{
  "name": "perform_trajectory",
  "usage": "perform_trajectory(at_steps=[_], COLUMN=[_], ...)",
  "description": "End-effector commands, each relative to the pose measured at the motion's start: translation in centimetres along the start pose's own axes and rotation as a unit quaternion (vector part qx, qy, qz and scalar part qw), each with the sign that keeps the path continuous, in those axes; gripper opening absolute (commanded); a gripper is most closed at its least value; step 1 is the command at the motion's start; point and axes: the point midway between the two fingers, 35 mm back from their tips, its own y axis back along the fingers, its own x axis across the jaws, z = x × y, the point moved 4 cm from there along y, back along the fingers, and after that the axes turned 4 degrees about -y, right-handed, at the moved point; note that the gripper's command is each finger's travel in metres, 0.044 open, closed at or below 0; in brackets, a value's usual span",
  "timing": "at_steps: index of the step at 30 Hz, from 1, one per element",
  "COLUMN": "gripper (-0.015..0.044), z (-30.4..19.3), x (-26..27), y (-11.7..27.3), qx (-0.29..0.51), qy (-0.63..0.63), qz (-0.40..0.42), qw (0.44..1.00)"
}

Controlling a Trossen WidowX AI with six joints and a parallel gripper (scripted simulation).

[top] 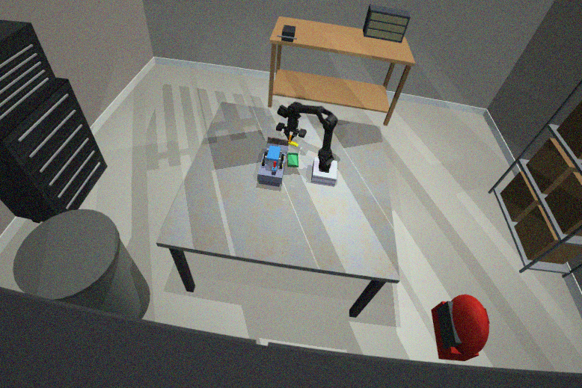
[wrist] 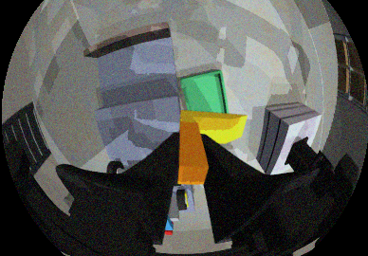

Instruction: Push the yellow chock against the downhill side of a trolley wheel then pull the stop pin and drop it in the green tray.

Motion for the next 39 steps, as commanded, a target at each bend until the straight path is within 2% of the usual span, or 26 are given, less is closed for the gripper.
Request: perform_trajectory(at_steps=[1, 16, 32, 39], gripper=[0.0, 0.0, 0.0, 0.0], z=[0.09, 0.4, 0.75, 0.78], x=[0.03, 0.13, 0.18, 0.19], y=[-0.05, -0.07, -0.09, -0.09], qx=[0.006, 0.02, 0.03, 0.03], qy=[-0.06, -0.324, -0.581, -0.602], qz=[-0.004, -0.017, -0.036, -0.039], qw=[0.998, 0.946, 0.813, 0.797])
